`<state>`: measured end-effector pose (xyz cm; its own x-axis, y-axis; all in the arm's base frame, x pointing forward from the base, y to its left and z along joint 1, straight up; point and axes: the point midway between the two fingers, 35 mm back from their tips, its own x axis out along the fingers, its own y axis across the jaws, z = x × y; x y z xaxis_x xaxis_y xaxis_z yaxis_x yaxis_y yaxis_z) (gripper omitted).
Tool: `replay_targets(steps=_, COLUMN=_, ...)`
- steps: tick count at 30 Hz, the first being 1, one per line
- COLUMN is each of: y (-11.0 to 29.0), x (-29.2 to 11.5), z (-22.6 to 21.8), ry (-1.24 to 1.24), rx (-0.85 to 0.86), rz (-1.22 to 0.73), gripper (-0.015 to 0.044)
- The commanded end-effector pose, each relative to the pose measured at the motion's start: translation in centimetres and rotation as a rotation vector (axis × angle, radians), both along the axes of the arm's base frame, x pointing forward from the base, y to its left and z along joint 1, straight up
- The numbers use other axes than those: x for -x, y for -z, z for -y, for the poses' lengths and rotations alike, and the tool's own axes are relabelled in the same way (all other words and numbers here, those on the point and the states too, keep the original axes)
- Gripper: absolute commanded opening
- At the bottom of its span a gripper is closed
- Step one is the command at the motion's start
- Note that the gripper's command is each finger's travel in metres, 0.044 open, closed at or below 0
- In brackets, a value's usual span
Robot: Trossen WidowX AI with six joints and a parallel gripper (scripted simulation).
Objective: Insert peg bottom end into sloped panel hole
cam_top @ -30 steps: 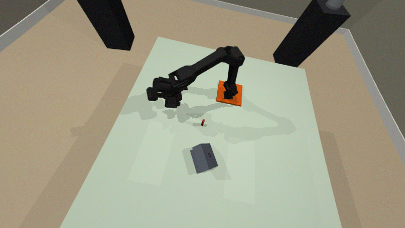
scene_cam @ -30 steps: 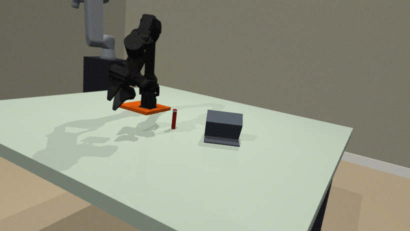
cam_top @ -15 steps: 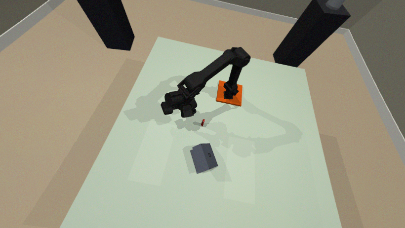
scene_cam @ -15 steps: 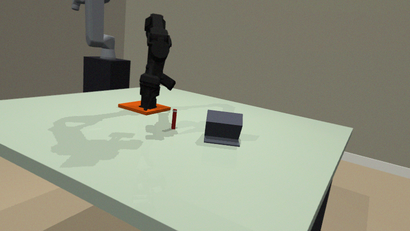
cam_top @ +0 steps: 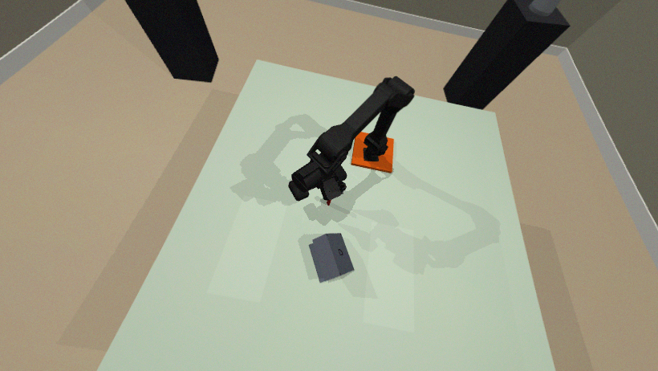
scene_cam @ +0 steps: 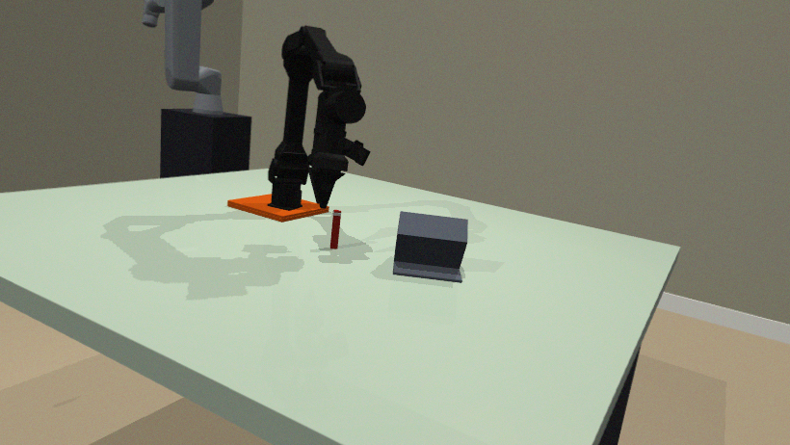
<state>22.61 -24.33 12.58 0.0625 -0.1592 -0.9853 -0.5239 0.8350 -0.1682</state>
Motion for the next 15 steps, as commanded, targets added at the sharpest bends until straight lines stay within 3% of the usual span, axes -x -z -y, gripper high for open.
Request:
replay_targets(steps=1, y=0.2, x=-0.3, z=-2.8, ry=-0.017, rx=-0.072, rz=-0.019, gripper=0.0440)
replay_targets(steps=7, y=-0.1, x=-0.5, z=-5.7, ry=-0.037, rx=-0.143, rz=-0.044, gripper=0.0440)
replay_targets(steps=15, y=0.2, x=-0.6, z=-5.8, ry=-0.038, rx=-0.145, rz=-0.045, gripper=0.0440)
